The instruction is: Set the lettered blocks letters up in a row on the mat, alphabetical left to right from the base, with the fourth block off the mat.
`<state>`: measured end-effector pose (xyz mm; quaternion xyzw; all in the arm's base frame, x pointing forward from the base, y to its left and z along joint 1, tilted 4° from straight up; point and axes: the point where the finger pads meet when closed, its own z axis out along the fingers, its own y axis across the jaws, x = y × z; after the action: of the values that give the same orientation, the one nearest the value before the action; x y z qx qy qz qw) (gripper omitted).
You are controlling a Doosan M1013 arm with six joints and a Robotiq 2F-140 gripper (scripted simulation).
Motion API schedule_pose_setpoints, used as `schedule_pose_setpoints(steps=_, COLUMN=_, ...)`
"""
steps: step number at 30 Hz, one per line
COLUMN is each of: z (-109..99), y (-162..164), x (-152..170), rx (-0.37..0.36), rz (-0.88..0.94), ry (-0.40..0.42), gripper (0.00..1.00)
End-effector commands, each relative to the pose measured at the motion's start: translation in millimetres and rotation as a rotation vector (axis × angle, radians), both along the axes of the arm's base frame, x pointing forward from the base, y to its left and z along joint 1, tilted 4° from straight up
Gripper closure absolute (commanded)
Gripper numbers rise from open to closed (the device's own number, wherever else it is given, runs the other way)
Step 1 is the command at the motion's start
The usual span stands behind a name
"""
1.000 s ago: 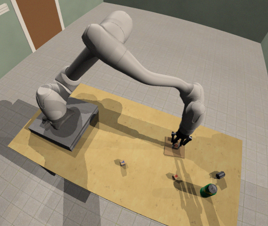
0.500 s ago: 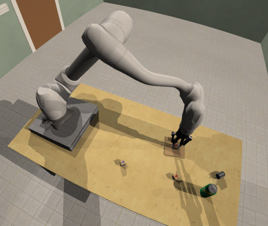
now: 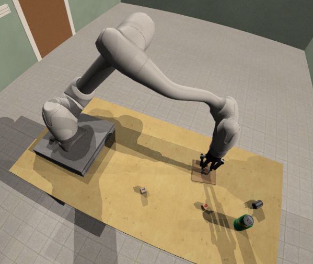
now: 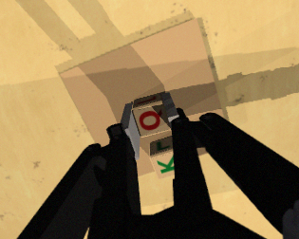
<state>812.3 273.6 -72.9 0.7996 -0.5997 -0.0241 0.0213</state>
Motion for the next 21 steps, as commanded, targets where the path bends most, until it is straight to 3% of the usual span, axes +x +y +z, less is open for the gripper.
schedule_pose_setpoints(steps=1, z=-3.7, y=-2.1, x=-1.4, rx=0.002, rz=-0.006, ry=0.003, gripper=0.76)
schedule_pose_setpoints(steps=8, z=28.2, y=-1.6, x=3.4, rx=0.003, rz=-0.006, ry=-0.001, gripper=0.76)
schedule_pose_setpoints(steps=10, z=28.2, y=-1.6, x=3.4, rx=0.003, rz=-0.006, ry=-0.001, gripper=0.76)
schedule_pose_setpoints(steps=17, z=80.5, y=-2.1, x=6.7, rx=0.002, rz=-0.007, ry=-0.001, gripper=0.76)
schedule_pose_setpoints(steps=21, z=98.8, y=-2.1, x=7.8, rx=0.002, rz=-0.007, ry=-0.001, gripper=0.76)
